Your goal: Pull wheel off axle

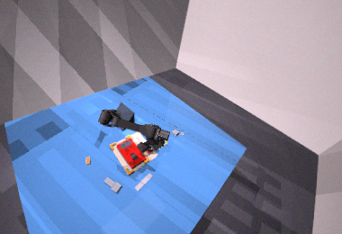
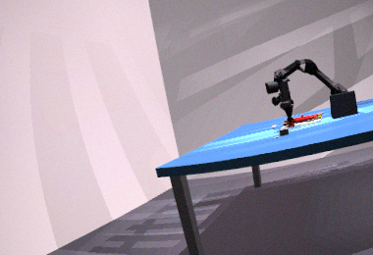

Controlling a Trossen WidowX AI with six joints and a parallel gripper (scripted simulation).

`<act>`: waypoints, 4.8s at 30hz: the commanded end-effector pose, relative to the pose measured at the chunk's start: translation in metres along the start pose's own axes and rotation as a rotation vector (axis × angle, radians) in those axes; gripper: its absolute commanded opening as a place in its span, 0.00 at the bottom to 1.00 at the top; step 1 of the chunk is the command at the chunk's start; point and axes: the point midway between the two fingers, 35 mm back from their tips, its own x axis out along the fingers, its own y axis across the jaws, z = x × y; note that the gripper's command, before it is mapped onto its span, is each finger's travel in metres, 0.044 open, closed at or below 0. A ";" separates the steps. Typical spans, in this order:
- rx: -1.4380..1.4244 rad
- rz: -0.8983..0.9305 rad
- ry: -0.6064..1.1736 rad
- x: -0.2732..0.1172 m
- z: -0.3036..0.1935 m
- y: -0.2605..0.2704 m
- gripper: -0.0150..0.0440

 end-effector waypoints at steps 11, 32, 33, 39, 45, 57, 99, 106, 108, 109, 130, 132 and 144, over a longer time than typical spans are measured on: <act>0.004 0.003 0.001 -0.004 0.000 0.000 0.25; 0.004 0.003 0.000 -0.011 0.000 0.000 0.25; 0.004 0.003 0.000 -0.012 0.000 0.000 0.25; 0.004 0.003 0.000 -0.014 0.000 0.000 0.25; 0.004 0.003 -0.001 -0.016 0.000 0.000 0.25; 0.003 0.003 -0.001 -0.020 0.000 0.000 0.25; 0.003 0.002 -0.004 -0.035 0.000 0.000 0.25; 0.002 0.003 -0.004 -0.055 0.000 0.000 0.25; 0.002 0.003 -0.004 -0.062 0.000 0.000 0.25; 0.002 0.003 -0.004 -0.065 0.000 -0.001 0.25; 0.001 0.010 -0.002 -0.070 -0.066 0.105 0.25; 0.001 0.009 -0.002 -0.070 -0.069 0.108 0.25; 0.002 0.008 -0.002 -0.049 -0.068 0.108 0.25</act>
